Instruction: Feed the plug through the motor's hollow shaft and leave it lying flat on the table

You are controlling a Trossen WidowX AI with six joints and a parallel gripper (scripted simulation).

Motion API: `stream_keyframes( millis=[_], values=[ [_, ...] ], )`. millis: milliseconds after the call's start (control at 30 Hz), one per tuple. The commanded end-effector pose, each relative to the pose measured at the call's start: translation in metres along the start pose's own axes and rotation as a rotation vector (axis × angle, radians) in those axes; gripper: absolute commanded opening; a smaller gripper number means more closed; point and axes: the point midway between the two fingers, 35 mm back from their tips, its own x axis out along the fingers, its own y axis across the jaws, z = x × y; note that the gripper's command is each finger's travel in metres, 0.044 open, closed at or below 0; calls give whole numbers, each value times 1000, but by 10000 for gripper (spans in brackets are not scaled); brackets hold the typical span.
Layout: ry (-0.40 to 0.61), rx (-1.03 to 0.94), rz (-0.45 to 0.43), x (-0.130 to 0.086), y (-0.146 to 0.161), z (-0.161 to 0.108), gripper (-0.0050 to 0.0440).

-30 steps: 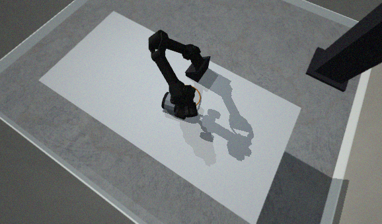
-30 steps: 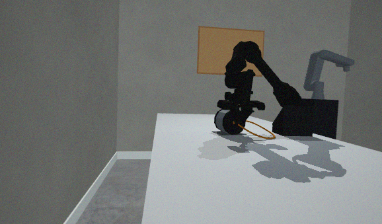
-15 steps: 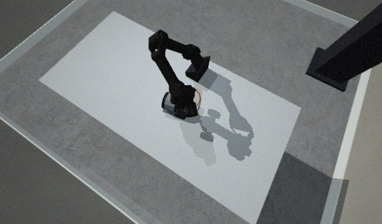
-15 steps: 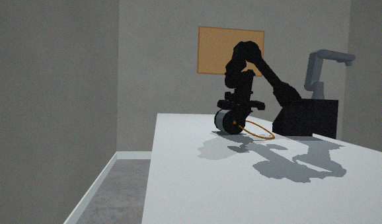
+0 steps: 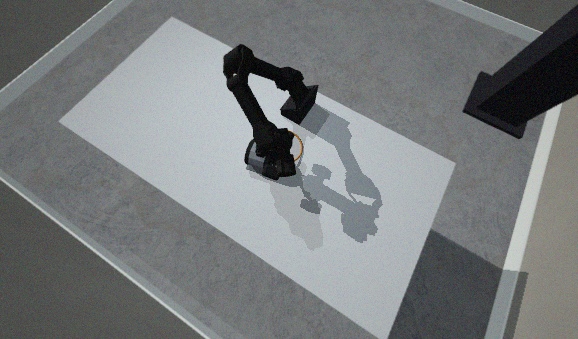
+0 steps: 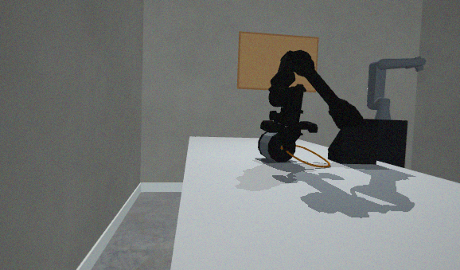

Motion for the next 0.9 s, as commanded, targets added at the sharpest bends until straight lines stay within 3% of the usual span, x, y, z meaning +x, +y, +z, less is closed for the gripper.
stream_keyframes(
  millis=[0, 133, 167, 267, 400, 600, 700, 867],
  values=[
    [-2, 1, 4, 0, 0, 2, 0],
    [0, 0, 0, 0, 0, 0, 96],
    [0, 0, 0, 0, 0, 0, 100],
    [0, 0, 1, -2, 0, -1, 100],
    [-2, 1, 4, -22, 1, -20, 100],
    [-5, -4, 9, -21, 0, -19, 100],
    [-2, 1, 5, -7, -1, -11, 100],
    [-2, 1, 4, -4, -1, -10, 100]
  ],
)
